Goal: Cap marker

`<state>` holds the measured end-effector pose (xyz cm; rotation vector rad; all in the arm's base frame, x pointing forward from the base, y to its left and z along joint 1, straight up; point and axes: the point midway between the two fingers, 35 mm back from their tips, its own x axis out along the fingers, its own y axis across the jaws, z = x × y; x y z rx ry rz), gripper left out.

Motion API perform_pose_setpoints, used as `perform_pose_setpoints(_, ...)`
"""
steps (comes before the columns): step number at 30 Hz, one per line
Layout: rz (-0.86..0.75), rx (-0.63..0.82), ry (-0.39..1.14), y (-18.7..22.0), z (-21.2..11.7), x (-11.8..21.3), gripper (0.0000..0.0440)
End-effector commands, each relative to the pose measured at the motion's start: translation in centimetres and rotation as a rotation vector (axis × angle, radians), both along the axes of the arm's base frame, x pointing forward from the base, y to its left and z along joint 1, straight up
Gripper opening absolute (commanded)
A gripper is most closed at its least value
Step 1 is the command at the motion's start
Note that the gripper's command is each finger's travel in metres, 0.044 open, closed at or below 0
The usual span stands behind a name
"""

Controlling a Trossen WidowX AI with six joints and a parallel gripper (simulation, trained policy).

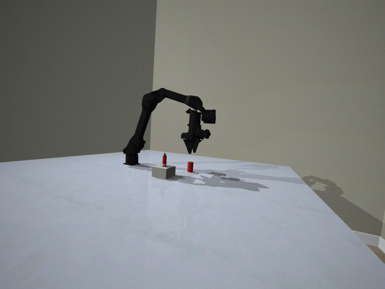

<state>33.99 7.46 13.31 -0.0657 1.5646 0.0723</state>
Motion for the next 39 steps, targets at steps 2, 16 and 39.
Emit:
perform_pose_setpoints(2, 0.001, 0.012, 0.013, -0.4, -0.4, 0.5, 0.0319)
perform_pose_setpoints(16, 0.015, 0.024, 0.077, -1.5, -3.3, 1.1, 0.0303)
perform_pose_setpoints(39, 0.096, -0.009, 0.133, -2.3, -7.1, 0.4, 0.0113)
